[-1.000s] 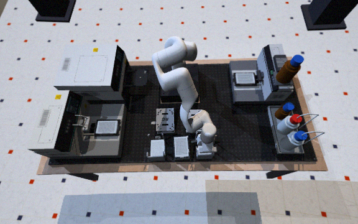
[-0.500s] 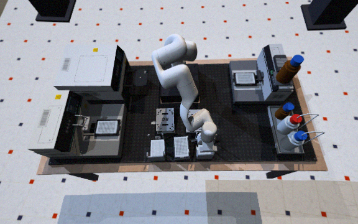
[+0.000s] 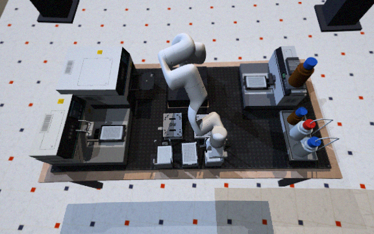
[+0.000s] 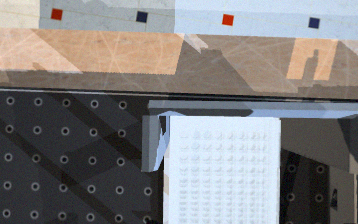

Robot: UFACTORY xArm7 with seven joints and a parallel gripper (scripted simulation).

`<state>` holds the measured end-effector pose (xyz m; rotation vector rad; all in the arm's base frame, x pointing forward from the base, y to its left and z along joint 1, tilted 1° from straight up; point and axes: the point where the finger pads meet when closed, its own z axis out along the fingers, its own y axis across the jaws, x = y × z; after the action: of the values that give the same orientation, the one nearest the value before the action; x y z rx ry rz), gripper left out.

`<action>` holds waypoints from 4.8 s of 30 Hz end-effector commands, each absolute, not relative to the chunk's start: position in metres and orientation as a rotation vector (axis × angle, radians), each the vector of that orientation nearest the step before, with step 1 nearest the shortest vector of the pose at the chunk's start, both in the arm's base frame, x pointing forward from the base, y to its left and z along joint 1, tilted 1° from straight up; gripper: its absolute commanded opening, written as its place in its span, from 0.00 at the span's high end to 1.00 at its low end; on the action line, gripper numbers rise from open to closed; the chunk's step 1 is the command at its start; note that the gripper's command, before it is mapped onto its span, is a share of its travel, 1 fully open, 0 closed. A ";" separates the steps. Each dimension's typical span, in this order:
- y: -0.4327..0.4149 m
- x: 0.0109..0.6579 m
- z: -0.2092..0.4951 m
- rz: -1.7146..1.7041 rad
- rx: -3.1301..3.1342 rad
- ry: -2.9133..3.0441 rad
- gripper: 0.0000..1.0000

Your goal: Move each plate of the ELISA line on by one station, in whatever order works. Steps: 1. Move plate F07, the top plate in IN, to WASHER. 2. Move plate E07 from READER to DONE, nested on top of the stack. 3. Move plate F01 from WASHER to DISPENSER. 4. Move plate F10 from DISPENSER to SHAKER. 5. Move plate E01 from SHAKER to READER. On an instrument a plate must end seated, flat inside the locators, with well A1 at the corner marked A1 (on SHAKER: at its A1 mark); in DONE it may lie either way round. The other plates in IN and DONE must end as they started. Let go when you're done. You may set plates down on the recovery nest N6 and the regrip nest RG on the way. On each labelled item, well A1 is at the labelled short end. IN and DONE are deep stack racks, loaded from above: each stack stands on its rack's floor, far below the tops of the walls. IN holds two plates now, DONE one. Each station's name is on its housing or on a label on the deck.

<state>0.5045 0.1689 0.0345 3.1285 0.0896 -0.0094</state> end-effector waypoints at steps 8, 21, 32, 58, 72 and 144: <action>0.170 0.506 0.049 -0.001 3.130 0.090 0.00; 0.170 0.506 0.064 -0.001 3.130 0.090 0.00; 0.170 0.506 0.078 -0.001 3.130 0.090 0.00; 0.170 0.507 0.108 -0.001 3.130 0.090 0.00; 0.171 0.507 0.124 -0.001 3.130 0.090 0.00; 0.026 0.513 0.134 -0.001 3.127 0.134 0.00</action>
<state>0.5109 0.0256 0.1319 3.1270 0.1330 -0.0101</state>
